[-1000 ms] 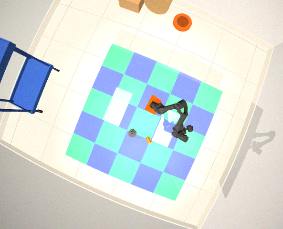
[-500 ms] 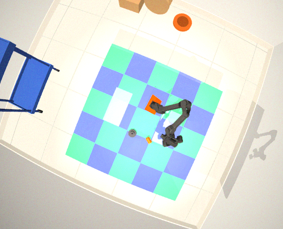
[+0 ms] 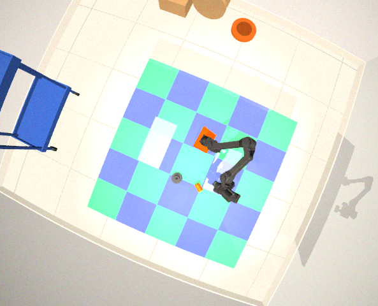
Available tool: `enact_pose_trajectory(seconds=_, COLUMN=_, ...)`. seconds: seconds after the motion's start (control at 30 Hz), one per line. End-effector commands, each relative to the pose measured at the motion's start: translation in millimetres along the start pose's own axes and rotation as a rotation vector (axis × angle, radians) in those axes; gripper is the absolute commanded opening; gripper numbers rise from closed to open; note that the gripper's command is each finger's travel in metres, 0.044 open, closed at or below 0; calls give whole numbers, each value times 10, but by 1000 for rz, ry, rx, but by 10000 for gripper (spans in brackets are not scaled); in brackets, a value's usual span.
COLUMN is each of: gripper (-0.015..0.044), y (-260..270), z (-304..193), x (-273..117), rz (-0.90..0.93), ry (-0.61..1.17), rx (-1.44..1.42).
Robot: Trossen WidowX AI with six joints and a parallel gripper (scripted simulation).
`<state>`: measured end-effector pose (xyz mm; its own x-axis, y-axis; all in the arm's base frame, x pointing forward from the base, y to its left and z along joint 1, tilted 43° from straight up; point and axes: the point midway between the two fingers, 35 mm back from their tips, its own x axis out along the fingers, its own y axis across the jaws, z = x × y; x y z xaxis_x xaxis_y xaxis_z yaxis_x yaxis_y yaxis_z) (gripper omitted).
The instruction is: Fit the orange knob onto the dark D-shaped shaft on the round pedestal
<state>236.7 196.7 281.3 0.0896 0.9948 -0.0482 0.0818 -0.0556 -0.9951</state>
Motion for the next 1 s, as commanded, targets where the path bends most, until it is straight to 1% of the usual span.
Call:
enact_pose_trajectory(seconds=0.0, gripper=440, y=264, z=-430, x=57, rz=82, ry=154, rx=886)
enact_pose_trajectory(seconds=0.13, gripper=440, y=451, z=-621, x=68, rz=102, ry=277, rx=1408)
enact_pose_trajectory(seconds=0.17, gripper=440, y=501, z=-662, x=68, rz=109, ry=309, rx=1489)
enact_pose_trajectory(seconds=0.57, gripper=440, y=842, z=-860, x=36, rz=75, ry=589, rx=2253)
enact_pose_trajectory(seconds=0.9, gripper=440, y=1126, z=-938, x=-32, rz=-50, ry=915, rx=2836)
enact_pose_trajectory(seconds=0.97, gripper=440, y=1198, z=-946, x=-56, rz=-89, ry=1010, rx=2947)
